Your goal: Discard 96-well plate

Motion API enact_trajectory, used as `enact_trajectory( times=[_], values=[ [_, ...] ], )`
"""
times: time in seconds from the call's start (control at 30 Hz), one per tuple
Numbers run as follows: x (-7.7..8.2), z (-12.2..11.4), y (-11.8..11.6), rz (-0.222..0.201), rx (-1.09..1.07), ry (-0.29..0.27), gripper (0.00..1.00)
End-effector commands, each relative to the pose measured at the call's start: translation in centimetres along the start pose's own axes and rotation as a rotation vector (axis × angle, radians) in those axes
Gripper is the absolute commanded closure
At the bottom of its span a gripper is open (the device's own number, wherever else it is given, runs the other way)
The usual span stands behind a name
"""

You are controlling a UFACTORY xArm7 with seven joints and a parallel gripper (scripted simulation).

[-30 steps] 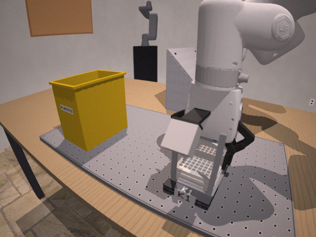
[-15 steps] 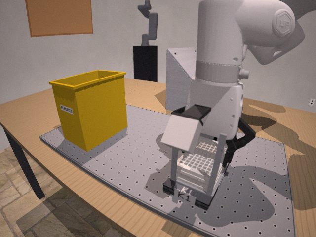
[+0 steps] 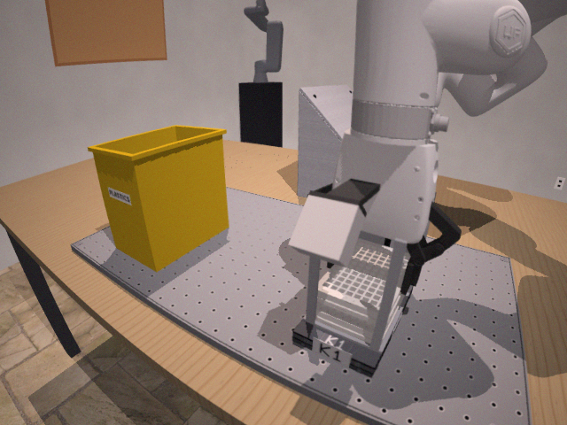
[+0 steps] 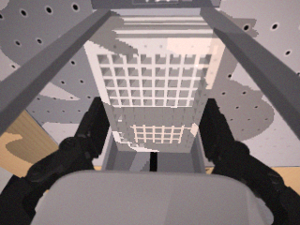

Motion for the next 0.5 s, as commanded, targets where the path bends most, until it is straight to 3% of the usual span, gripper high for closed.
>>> enact_trajectory(
  times=[0.0, 0.47],
  values=[
    [0.44, 0.16, 0.08, -0.002, 0.000, 0.005, 1.00],
    [1.04, 0.16, 0.08, -0.002, 0.000, 0.005, 1.00]
  ],
)
Point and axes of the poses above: the point where the finger pads meet when closed, its own x axis back along the fingers, its own y axis across the jaws, z = x × y, the point moved 1 cm from there along x, back along the fingers, and after that the axes turned 6 degrees about x, right-handed, at the moved point
